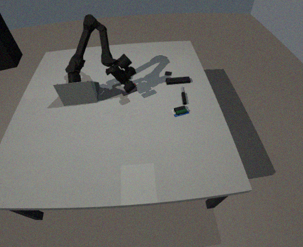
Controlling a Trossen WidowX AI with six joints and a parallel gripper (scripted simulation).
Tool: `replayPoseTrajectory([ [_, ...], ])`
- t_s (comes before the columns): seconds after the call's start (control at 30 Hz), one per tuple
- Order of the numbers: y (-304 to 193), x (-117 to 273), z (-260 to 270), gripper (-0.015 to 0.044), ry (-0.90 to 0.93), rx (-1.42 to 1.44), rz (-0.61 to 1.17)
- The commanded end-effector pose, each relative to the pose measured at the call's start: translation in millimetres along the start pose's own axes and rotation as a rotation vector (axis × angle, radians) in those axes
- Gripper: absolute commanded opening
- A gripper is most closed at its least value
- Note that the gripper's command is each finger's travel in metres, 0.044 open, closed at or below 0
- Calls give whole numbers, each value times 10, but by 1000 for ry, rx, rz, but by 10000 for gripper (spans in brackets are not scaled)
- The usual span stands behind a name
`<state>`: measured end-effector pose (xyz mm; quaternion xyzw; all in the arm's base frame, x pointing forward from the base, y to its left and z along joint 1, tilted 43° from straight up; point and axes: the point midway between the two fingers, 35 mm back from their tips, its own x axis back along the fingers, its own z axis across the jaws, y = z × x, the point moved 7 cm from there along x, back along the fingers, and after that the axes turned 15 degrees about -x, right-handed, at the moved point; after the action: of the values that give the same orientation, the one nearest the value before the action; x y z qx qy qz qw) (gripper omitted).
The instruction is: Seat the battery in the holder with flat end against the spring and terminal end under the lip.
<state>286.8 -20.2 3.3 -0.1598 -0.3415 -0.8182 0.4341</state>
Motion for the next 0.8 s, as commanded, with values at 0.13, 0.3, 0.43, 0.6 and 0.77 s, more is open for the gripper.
replayPoseTrajectory([
  [0.13,-90,10,24,68,6,-10,-32],
  [0.3,-111,13,21,68,7,-11,-34],
  [0.43,-151,18,10,68,6,-11,-34],
  [0.6,-191,32,-1,68,5,-12,-33],
  [0.77,-226,50,-11,68,4,-12,-34],
])
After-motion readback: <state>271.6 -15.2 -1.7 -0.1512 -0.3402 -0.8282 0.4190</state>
